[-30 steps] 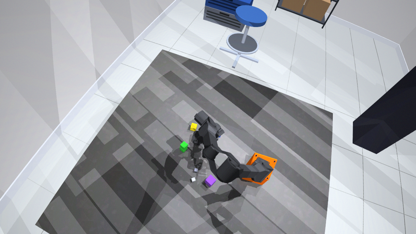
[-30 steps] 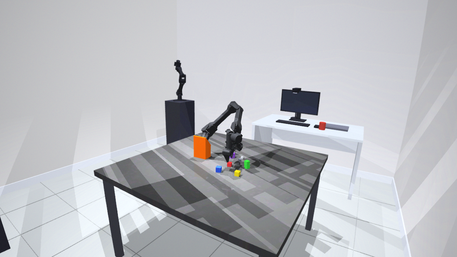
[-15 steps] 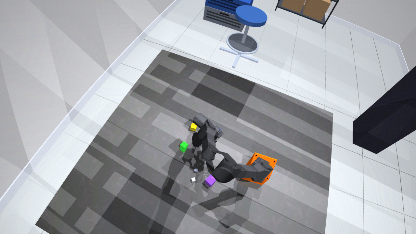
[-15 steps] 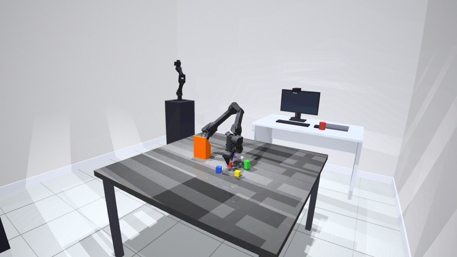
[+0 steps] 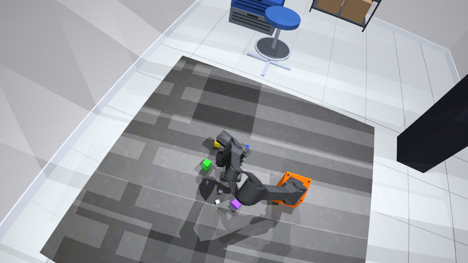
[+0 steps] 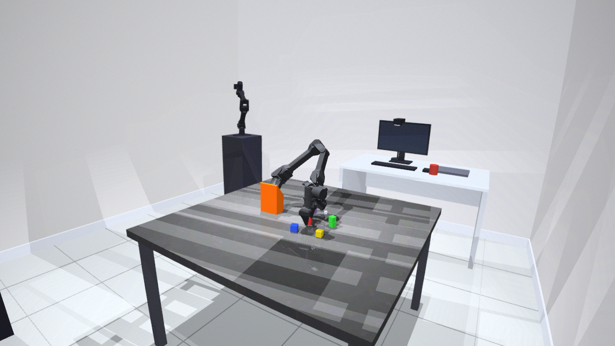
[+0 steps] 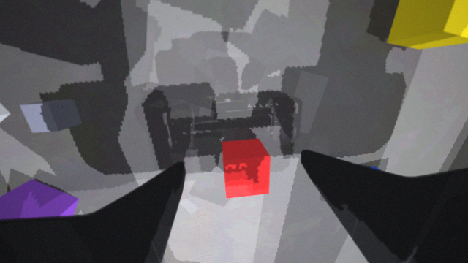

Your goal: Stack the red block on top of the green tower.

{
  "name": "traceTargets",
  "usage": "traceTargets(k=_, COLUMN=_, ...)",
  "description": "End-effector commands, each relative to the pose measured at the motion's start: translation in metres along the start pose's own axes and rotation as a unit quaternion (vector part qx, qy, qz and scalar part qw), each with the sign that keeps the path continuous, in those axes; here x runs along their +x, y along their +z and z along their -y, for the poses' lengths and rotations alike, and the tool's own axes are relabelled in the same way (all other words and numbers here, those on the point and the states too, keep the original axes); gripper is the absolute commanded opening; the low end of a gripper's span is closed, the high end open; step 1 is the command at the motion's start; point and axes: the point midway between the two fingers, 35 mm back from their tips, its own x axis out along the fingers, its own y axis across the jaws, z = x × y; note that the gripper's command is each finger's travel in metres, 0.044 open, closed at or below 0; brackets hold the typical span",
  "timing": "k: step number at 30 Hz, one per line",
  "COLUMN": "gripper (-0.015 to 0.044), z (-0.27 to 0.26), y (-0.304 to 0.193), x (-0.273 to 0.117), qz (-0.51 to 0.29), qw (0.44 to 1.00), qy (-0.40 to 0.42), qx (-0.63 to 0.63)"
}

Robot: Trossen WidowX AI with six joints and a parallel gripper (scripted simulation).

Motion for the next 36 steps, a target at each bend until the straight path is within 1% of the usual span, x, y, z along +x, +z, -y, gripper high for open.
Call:
traceTargets(k=1, gripper=0.0440, z=-0.001, y=0.000, x=0.002, qz=0.001, qw=1.000, qy=0.003, qx=0.002)
traceTargets(k=11, gripper=0.0440, z=-0.001, y=0.000, x=0.001, qz=0.001, qw=1.000, qy=0.003, qx=0.002)
traceTargets(k=24, gripper=0.0099, z=-0.001, y=0.000, x=0.001, qz=0.001, qw=1.000, qy=0.003, qx=0.002)
traceTargets(k=31, gripper=0.0052, z=-0.001, y=0.000, x=0.001, qz=0.001, qw=1.000, qy=0.003, qx=0.002)
traceTargets(k=33, gripper=0.0000, z=-0.001, y=0.000, x=-0.001, qz=0.001, qw=1.000, qy=0.003, qx=0.002)
traceTargets(k=36, gripper=0.0000, z=0.000, y=0.000, x=-0.011, qz=0.001, qw=1.000, qy=0.002, qx=0.002)
